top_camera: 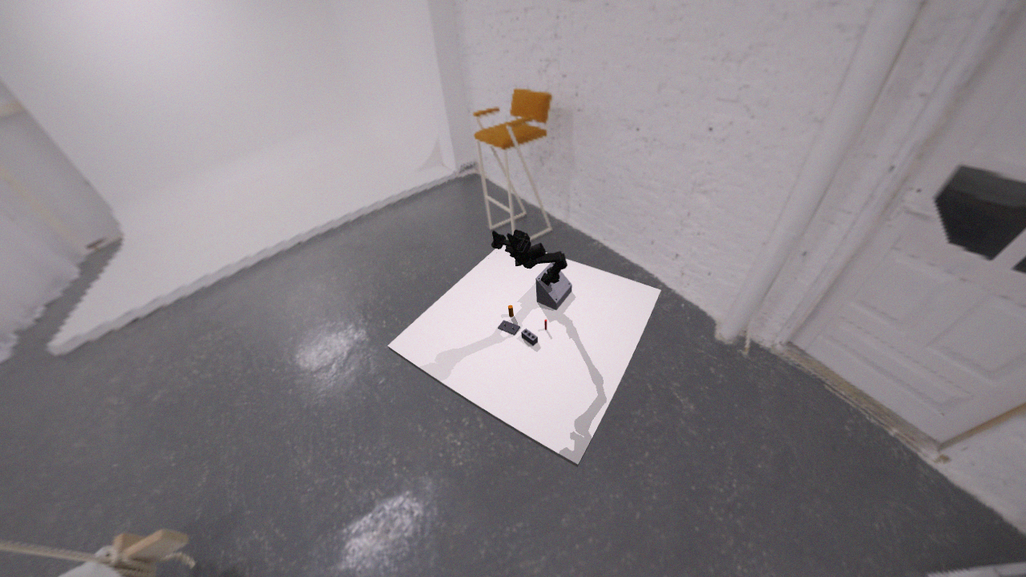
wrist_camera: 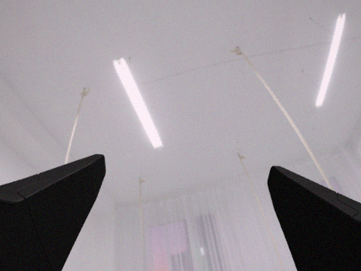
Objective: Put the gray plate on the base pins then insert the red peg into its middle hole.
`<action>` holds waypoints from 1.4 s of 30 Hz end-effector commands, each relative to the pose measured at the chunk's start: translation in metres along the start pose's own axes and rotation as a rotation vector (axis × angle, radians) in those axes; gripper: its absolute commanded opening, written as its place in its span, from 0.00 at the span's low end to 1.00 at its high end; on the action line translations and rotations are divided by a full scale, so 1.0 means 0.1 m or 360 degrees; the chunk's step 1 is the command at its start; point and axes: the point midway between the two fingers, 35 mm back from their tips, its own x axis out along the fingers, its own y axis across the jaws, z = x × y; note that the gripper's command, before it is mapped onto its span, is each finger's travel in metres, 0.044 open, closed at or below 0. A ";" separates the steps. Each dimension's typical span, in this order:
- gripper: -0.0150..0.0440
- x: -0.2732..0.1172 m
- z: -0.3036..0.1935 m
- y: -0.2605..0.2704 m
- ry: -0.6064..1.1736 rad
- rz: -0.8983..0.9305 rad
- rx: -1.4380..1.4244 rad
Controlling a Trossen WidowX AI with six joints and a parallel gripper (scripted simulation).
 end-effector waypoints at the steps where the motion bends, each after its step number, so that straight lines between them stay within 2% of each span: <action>1: 0.98 0.00 0.00 0.00 0.0000 0.0000 0.0000; 4: 1.00 -0.06 -0.22 -0.08 0.0135 -0.0038 -0.0169; 10: 1.00 -0.46 -1.05 -0.45 0.0727 -0.0079 -0.0814; 15: 1.00 -0.99 -1.64 -0.75 0.1251 0.0033 -0.1278; 20: 1.00 -1.68 -2.08 -1.02 0.1781 0.0280 -0.1648; 25: 1.00 -2.47 -2.36 -1.23 0.2290 0.0654 -0.1893; 31: 1.00 -3.48 -2.44 -1.38 0.2825 0.1249 -0.1979; 37: 1.00 -4.49 -2.26 -1.38 0.3234 0.1988 -0.1783; 42: 1.00 -5.22 -1.95 -1.27 0.3396 0.2594 -0.1398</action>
